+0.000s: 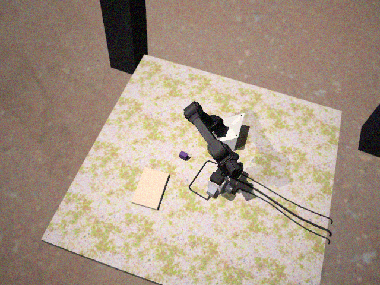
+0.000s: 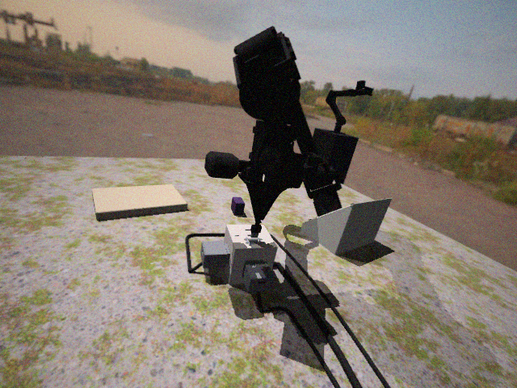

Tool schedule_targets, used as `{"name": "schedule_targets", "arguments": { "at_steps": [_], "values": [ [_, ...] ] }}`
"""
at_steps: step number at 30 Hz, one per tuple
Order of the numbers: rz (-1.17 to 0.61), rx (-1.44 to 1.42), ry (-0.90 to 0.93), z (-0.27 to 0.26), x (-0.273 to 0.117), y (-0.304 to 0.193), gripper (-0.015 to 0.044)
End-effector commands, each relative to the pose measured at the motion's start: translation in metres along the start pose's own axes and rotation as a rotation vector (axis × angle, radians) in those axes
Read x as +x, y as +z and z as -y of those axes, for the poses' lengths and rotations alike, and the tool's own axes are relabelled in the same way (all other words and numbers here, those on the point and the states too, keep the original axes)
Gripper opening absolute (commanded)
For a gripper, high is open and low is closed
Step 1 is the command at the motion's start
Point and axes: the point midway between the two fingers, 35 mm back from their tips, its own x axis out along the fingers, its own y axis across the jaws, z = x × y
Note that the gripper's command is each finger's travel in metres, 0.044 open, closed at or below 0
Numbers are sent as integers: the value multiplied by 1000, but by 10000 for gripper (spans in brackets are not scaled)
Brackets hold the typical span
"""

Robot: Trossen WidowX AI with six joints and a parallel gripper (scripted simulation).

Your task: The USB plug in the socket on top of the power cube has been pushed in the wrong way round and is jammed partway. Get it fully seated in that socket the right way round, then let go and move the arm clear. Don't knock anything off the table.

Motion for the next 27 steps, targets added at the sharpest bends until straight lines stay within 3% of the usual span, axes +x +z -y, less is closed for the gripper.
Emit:
{"name": "schedule_targets", "arguments": {
  "at_steps": [1, 27],
  "values": [
    [9, -4, 3, 0, 0, 1, 0],
    [9, -4, 3, 0, 3, 0, 0]
  ]
}}
